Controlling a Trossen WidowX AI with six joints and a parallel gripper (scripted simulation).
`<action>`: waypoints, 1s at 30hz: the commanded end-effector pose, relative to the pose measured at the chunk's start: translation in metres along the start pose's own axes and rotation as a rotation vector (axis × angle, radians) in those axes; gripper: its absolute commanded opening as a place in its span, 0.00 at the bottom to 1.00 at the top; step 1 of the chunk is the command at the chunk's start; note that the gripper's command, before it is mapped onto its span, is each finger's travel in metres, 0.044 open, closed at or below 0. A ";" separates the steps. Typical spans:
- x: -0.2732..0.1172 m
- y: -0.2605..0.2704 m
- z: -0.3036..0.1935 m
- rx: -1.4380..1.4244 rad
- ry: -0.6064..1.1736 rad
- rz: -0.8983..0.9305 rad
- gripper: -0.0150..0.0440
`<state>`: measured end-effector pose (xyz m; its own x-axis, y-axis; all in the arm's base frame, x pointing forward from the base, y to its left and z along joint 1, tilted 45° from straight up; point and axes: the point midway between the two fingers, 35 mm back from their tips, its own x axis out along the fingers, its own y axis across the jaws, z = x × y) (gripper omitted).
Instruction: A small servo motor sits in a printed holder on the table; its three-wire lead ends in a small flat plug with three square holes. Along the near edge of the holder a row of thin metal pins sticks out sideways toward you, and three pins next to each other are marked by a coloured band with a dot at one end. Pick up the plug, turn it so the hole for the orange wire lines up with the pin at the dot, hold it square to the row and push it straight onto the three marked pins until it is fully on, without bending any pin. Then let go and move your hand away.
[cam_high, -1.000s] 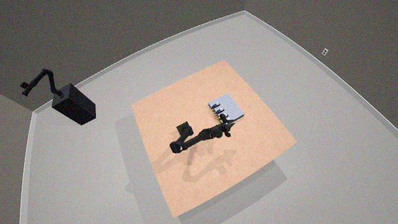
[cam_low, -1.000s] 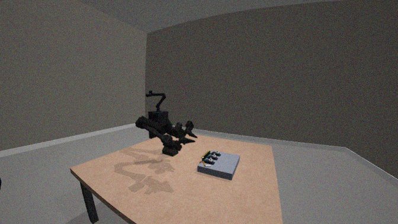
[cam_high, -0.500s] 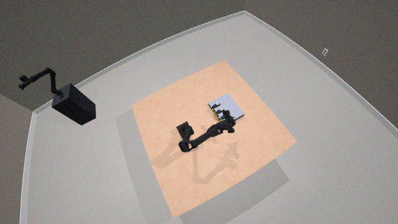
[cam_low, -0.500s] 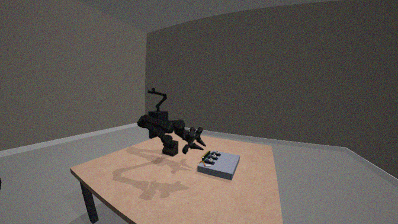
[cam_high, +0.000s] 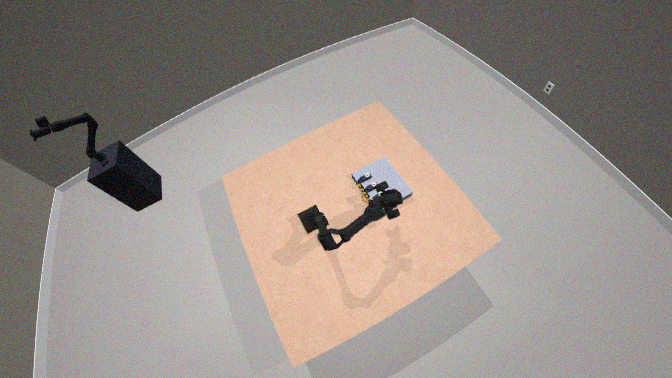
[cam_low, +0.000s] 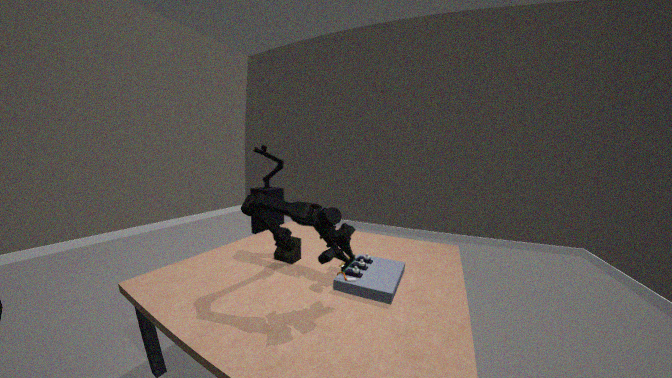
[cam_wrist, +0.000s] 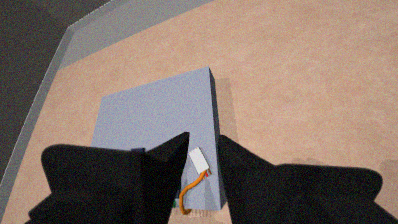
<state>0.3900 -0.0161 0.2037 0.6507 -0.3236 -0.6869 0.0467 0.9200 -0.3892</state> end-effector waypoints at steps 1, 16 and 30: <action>0.012 0.005 -0.007 -0.086 0.109 -0.029 0.45; 0.041 0.017 -0.032 -0.416 0.467 -0.118 0.45; 0.054 0.022 -0.044 -0.685 0.693 -0.173 0.45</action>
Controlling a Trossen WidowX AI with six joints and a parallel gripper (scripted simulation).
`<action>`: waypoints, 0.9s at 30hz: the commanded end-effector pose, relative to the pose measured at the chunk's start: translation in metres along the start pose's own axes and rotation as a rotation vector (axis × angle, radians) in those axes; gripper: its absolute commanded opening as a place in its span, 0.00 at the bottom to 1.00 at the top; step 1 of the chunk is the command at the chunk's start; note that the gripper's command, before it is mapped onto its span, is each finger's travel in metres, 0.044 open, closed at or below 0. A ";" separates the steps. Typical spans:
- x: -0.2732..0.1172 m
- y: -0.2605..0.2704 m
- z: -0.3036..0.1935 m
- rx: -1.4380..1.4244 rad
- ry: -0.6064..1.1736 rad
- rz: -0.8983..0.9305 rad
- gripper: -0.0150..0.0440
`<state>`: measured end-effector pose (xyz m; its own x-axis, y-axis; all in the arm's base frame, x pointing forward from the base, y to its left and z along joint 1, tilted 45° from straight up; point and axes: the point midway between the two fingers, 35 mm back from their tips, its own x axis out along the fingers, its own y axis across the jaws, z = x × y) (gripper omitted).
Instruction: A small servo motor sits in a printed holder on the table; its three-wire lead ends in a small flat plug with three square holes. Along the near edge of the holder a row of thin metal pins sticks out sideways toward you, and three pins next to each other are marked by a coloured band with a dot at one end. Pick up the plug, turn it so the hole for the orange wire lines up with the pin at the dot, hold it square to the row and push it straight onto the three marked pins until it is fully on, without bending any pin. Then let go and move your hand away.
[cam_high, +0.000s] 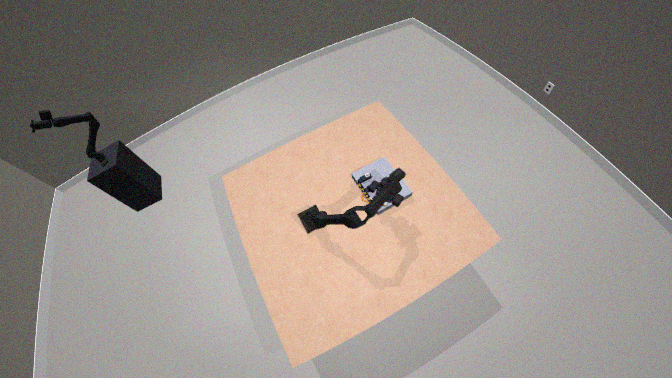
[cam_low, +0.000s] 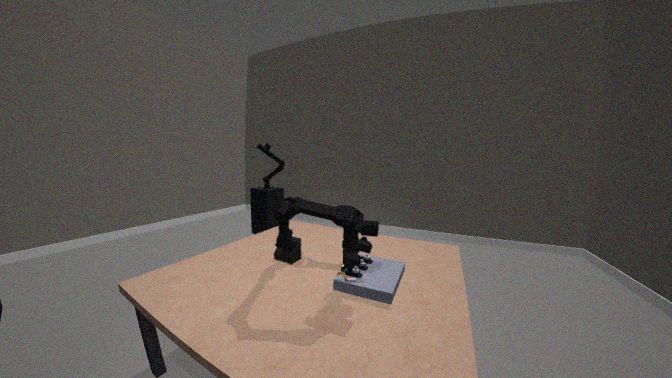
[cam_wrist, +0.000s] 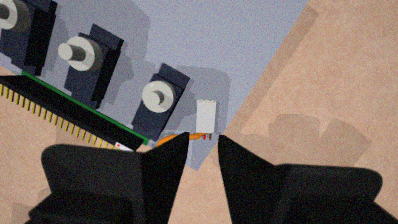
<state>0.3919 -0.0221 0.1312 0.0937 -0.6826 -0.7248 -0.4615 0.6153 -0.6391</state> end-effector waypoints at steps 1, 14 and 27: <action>0.000 -0.001 0.001 -0.036 0.025 -0.014 0.45; 0.026 -0.001 0.000 -0.036 0.025 -0.015 0.45; 0.040 -0.002 -0.001 -0.036 0.026 -0.016 0.45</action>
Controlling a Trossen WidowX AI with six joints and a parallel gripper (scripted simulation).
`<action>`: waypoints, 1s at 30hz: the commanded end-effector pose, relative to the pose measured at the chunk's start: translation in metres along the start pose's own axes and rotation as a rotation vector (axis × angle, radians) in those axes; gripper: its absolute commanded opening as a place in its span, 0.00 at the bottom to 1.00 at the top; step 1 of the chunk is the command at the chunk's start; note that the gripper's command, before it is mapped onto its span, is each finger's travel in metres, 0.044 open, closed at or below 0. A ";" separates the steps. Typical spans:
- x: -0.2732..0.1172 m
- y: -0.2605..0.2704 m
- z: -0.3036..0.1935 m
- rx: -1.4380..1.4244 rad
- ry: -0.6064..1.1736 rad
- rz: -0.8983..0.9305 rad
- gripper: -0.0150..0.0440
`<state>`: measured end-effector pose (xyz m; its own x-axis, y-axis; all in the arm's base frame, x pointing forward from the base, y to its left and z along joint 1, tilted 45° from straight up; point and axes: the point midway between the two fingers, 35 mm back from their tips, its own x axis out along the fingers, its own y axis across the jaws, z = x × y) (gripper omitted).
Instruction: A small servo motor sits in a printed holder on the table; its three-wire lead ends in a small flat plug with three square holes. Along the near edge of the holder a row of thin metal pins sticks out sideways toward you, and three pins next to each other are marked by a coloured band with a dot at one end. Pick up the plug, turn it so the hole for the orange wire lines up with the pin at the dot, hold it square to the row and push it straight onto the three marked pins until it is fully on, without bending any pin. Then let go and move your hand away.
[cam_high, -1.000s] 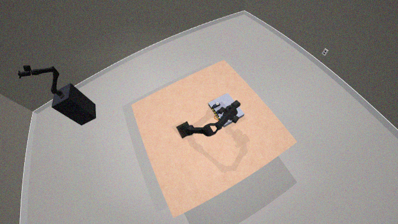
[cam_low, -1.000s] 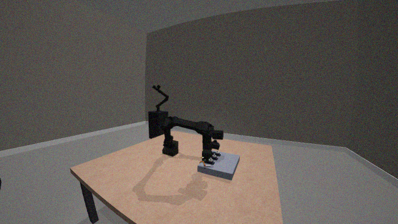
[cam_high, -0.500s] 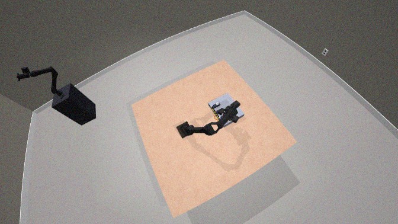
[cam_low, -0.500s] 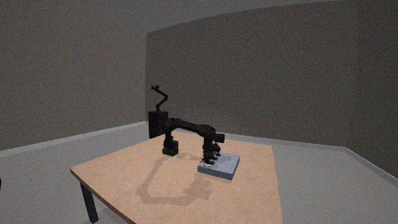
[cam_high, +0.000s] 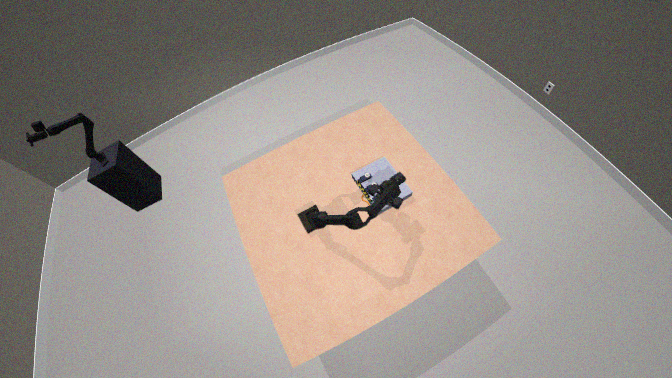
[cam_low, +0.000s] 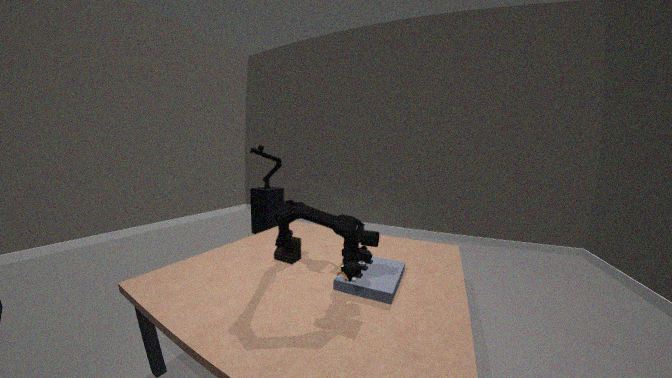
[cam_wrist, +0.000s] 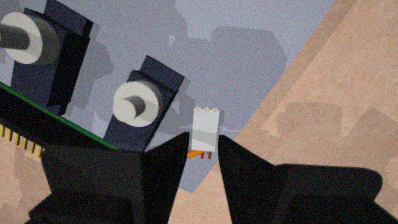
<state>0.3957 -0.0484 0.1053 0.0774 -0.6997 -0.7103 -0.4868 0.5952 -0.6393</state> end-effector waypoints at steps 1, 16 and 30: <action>0.003 0.000 0.000 -0.006 0.000 -0.004 0.40; -0.023 0.000 0.001 -0.006 -0.001 -0.002 0.25; -0.057 0.008 -0.004 0.022 -0.001 0.000 0.25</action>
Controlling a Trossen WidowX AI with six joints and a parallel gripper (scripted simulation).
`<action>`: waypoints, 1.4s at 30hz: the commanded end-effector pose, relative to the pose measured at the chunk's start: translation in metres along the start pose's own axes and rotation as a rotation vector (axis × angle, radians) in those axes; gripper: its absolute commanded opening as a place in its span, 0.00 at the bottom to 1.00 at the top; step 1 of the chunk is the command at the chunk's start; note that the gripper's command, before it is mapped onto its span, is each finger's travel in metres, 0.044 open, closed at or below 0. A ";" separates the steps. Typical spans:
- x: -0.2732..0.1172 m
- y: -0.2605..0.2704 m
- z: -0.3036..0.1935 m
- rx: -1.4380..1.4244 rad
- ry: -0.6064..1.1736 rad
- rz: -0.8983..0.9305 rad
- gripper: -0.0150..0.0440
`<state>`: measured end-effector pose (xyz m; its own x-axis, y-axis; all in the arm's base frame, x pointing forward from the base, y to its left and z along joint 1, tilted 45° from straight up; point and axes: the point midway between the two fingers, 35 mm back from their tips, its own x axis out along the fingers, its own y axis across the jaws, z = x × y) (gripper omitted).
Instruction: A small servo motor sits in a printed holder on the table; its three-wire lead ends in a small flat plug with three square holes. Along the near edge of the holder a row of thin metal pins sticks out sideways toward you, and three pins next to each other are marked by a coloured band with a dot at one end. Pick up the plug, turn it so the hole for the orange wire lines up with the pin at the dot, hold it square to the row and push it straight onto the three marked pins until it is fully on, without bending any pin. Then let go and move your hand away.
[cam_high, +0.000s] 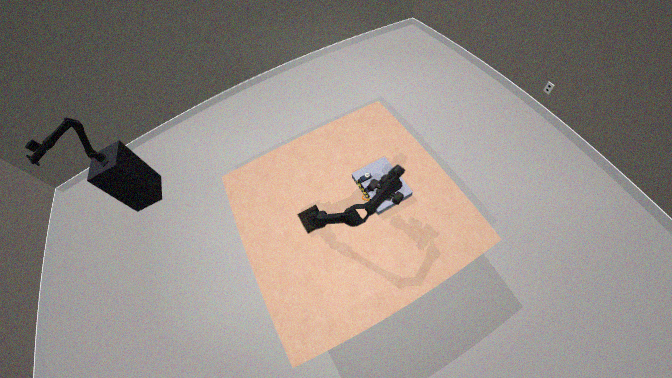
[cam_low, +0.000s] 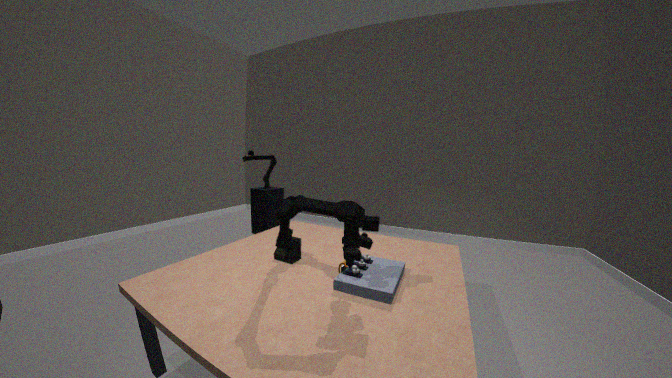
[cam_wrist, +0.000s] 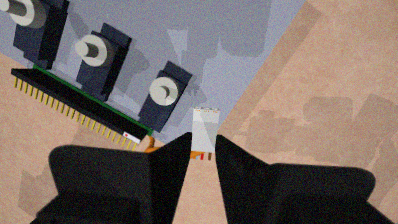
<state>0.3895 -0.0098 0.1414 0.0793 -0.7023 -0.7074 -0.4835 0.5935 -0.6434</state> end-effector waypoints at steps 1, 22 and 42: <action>-0.004 0.008 -0.005 0.029 -0.001 0.005 0.25; -0.010 0.072 -0.053 0.272 0.000 0.013 0.25; 0.003 0.115 -0.097 0.454 0.006 0.008 0.25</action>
<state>0.2531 0.0204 0.0968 0.0708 -0.7015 -0.7091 -0.0726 0.7054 -0.7051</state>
